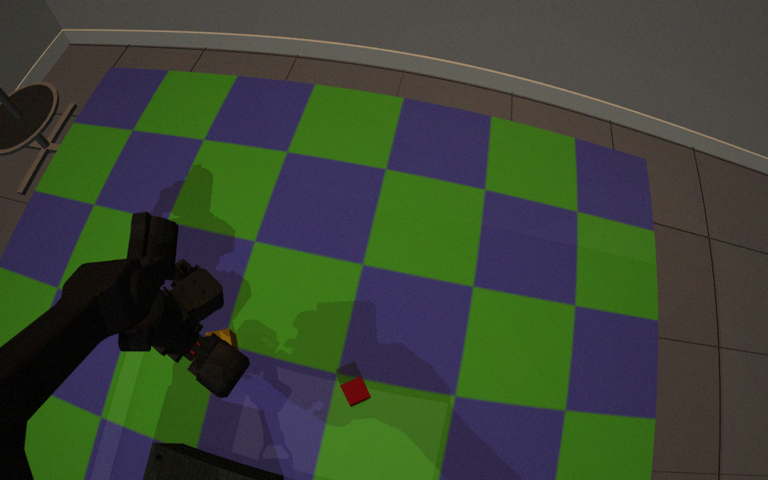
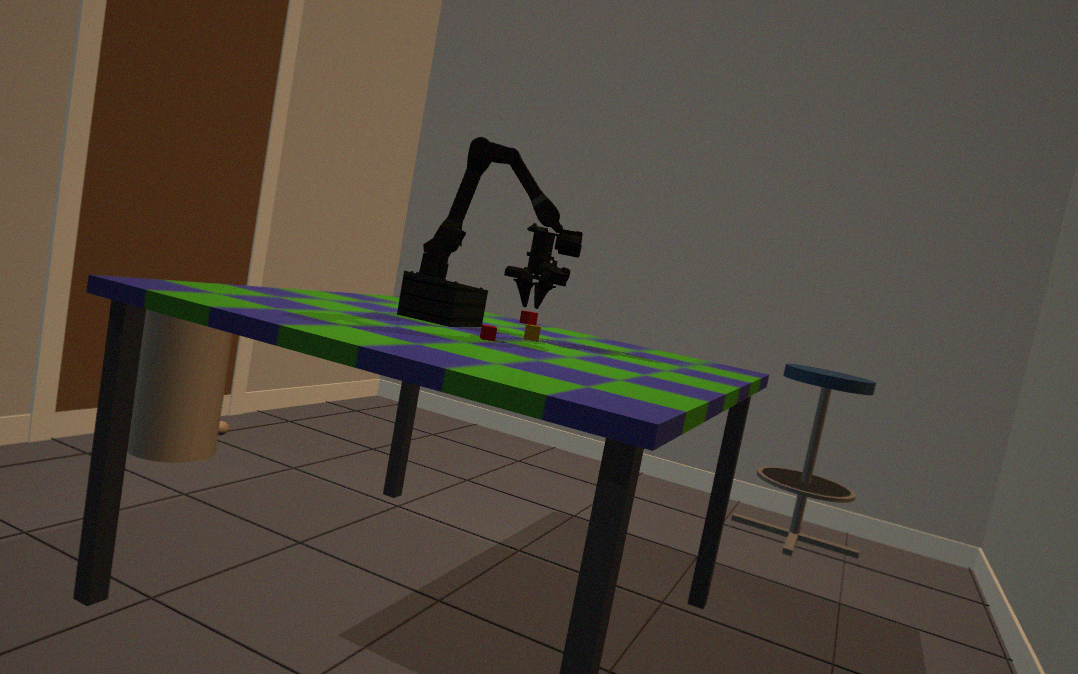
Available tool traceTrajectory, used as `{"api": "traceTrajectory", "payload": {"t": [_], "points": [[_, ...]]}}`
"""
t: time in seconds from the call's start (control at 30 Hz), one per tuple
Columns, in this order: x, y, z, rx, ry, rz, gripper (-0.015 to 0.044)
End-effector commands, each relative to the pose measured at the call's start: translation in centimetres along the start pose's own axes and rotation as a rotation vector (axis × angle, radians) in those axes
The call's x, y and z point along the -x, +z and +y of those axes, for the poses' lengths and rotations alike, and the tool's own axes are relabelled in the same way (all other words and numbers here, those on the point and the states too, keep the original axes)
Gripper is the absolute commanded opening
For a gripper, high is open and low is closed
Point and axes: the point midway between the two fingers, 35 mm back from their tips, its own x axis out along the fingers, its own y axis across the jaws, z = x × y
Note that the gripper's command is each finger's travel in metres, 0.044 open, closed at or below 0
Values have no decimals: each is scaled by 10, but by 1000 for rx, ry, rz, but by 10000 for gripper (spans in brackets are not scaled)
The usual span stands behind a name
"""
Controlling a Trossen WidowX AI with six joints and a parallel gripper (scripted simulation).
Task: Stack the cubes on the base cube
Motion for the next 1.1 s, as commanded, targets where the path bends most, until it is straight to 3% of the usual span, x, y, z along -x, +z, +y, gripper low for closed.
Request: {"api": "traceTrajectory", "payload": {"t": [0.0,0.3,0.37,1.07], "points": [[8,2,1,4,7,-9,205],[10,2,1,4,7,-9,205],[8,4,-3,20,3,-6,258],[32,74,-133,640,-22,-15,265]]}}
